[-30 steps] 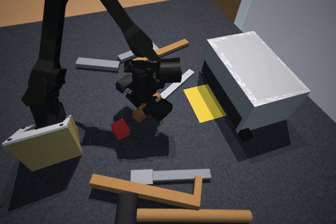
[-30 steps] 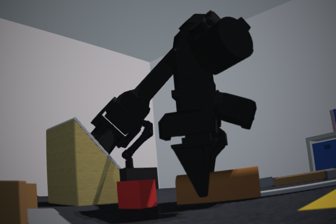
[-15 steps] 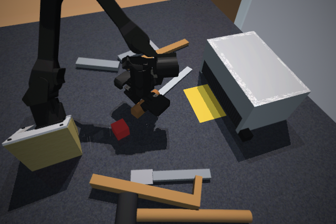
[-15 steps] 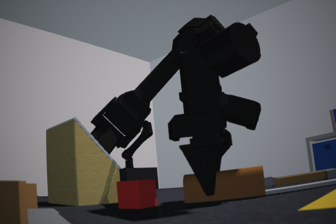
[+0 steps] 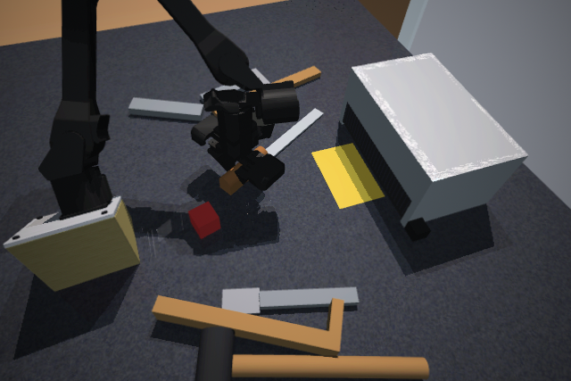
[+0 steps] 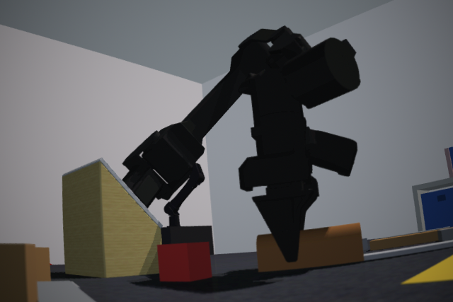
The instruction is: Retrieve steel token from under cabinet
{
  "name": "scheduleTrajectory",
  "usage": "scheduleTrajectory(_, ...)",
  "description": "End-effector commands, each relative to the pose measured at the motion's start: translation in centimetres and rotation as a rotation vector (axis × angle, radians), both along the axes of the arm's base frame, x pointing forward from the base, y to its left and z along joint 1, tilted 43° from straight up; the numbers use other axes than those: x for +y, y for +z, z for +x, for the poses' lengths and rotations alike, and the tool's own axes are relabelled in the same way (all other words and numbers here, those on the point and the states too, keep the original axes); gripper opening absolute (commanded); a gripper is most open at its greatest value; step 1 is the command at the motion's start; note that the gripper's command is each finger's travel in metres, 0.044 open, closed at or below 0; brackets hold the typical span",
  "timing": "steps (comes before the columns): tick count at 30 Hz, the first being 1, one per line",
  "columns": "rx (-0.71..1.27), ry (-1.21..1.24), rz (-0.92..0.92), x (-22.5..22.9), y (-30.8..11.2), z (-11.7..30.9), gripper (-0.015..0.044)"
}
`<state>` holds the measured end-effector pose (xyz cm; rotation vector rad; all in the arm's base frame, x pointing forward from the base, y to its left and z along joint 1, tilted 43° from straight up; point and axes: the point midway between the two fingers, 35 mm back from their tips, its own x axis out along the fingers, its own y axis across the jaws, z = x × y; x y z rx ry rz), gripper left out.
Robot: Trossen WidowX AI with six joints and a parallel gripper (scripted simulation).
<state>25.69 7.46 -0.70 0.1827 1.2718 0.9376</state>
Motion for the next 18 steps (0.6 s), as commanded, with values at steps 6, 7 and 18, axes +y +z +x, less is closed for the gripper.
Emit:
scheduleTrajectory(6, -0.006, 0.001, 0.000, 0.8, 0.9, -0.1, 0.0000)
scheduleTrajectory(7, -0.006, 0.001, 0.000, 0.9, 1.0, -0.1, 0.0000)
scheduleTrajectory(18, -0.006, 0.001, 0.001, 1.9, 1.9, -0.3, 0.0000)
